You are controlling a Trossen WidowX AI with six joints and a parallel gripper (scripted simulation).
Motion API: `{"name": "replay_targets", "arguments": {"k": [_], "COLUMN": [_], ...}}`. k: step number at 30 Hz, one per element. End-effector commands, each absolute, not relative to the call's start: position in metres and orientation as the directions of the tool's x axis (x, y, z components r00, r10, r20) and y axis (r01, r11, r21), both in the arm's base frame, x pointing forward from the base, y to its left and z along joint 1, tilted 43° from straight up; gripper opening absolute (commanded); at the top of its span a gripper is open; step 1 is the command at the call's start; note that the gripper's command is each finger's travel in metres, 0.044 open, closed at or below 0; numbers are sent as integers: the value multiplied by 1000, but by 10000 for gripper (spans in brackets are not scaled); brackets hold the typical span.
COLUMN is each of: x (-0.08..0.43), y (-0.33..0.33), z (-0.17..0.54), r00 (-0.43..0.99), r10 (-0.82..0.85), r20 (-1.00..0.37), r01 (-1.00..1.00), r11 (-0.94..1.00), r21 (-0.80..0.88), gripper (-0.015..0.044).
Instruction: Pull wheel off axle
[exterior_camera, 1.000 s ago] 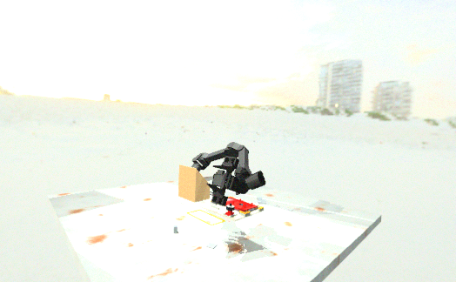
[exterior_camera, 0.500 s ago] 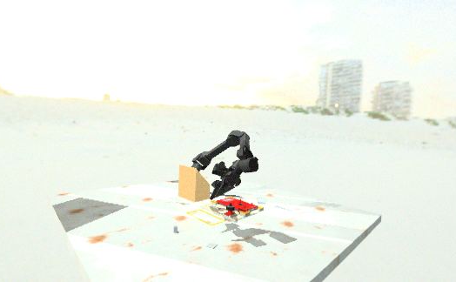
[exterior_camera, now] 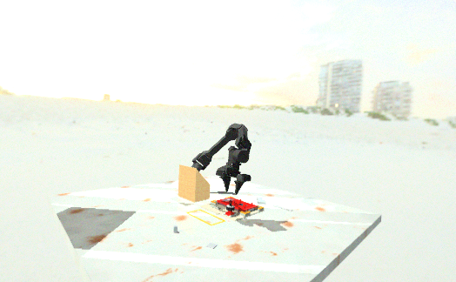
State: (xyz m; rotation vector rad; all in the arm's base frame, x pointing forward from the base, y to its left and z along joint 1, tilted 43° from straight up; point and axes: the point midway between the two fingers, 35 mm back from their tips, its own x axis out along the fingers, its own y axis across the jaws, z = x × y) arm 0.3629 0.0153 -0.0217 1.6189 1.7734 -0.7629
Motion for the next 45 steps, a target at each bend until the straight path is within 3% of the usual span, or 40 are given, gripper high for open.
{"name": "replay_targets", "arguments": {"k": [1, 9, 23, 24, 40, 45], "x": [358, 367, 360, 359, 359, 359], "y": [19, 14, 64, 64, 64, 63], "z": [-18, -24, -78, -76, -76, -76], "r00": [-66, -65, -66, -79, -79, -78], "r10": [671, 671, 673, 670, 670, 670], "r20": [-739, -739, -736, -739, -739, -739], "r01": [996, 996, 996, 994, 994, 994], "r11": [94, 94, 94, 107, 107, 107], "r21": [-4, -3, -3, -9, -9, -9], "gripper": [300, 300, 300, 274, 167, 36]}}
